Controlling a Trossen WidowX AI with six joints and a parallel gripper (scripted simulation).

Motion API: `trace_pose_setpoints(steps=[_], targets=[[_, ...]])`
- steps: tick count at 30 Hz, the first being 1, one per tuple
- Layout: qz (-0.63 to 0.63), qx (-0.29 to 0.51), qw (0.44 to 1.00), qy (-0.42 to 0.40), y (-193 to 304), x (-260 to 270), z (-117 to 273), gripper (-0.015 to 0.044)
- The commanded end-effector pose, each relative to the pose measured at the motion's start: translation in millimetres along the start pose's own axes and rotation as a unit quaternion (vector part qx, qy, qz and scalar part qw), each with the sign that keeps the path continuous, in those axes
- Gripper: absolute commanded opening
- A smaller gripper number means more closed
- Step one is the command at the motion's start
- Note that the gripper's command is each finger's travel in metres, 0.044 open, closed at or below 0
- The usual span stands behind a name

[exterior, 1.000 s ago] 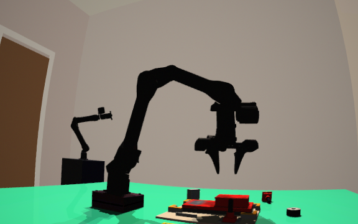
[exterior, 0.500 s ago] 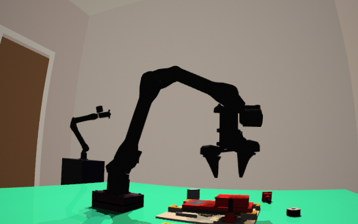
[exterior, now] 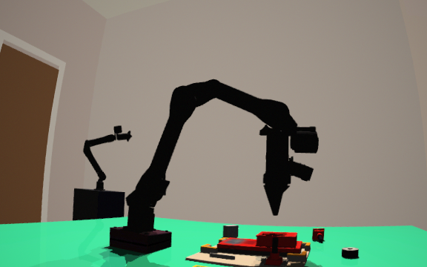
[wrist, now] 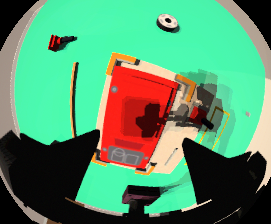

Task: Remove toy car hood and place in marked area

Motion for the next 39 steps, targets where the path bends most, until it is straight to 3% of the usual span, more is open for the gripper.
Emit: trace_pose_setpoints(steps=[1, 39], targets=[[-0.071, -0.011, 0.997, -0.011, -6, 2, 5, 0.0440], [-0.071, -0.011, 0.997, -0.011, -8, 2, -21, 0.0440]])
Point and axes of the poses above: the point midway between the two fingers, 35 mm back from their tips, its own z axis back along the fingers, its own x axis across the jaws, y = z × x, the point moved 6 cm from there along z, back along the fingers, and after that the axes turned 11 degrees about z, right-handed, at the moved point
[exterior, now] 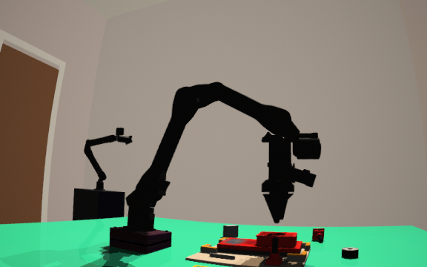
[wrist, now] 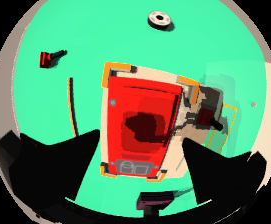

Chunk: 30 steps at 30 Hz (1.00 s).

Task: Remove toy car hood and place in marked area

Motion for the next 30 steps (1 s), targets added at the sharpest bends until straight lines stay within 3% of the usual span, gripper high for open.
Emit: trace_pose_setpoints(steps=[1, 30], targets=[[-0.002, 0.001, 1.000, -0.003, 1, 0, -4, 0.0440], [-0.002, 0.002, 1.000, -0.003, 3, 0, -29, 0.0440]])
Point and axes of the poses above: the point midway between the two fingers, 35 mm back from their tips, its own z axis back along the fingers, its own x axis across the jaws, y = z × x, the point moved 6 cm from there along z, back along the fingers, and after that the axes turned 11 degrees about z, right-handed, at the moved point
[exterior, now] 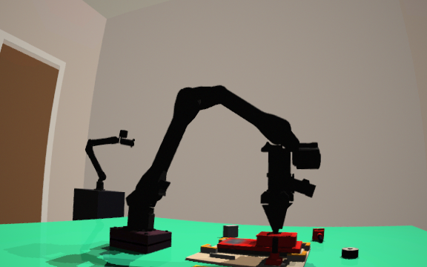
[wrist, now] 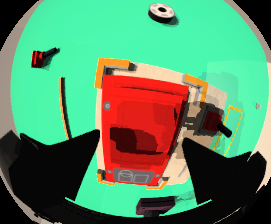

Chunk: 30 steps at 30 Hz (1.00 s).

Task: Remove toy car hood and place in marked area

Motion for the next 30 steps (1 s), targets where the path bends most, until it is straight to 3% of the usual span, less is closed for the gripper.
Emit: trace_pose_setpoints(steps=[1, 30], targets=[[-0.002, 0.001, 1.000, -0.003, 1, 0, -4, 0.0440], [-0.002, 0.002, 1.000, -0.003, 1, 0, -17, 0.0440]])
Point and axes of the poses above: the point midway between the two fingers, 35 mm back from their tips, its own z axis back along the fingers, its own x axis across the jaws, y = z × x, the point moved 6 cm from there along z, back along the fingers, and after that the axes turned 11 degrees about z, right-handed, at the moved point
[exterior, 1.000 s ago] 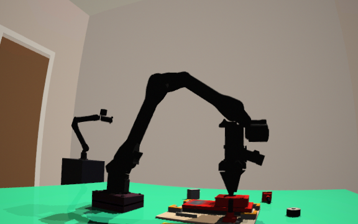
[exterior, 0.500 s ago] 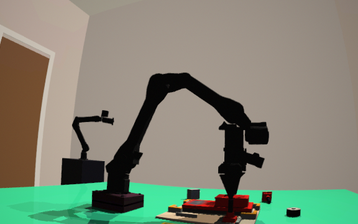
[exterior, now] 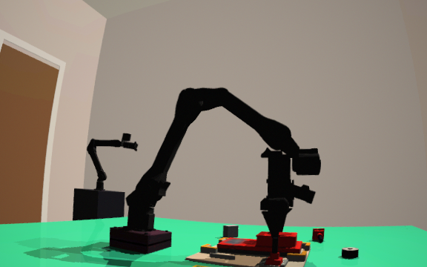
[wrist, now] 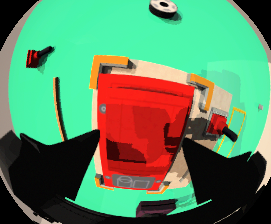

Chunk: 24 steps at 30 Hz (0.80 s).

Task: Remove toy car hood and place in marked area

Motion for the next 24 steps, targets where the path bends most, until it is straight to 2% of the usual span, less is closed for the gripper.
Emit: trace_pose_setpoints(steps=[1, 12, 16, 24], targets=[[-0.002, 0.000, 1.000, -0.003, 0.5, 0.5, -2.3, 0.0440], [-0.002, 0.000, 1.000, -0.003, 0.7, 0.5, -7.7, 0.0440], [0.000, 0.000, 1.000, 0.000, 0.1, 0.0, -5.9, 0.0335], [0.000, 0.000, 1.000, 0.000, 0.1, 0.0, -5.9, 0.0282]])
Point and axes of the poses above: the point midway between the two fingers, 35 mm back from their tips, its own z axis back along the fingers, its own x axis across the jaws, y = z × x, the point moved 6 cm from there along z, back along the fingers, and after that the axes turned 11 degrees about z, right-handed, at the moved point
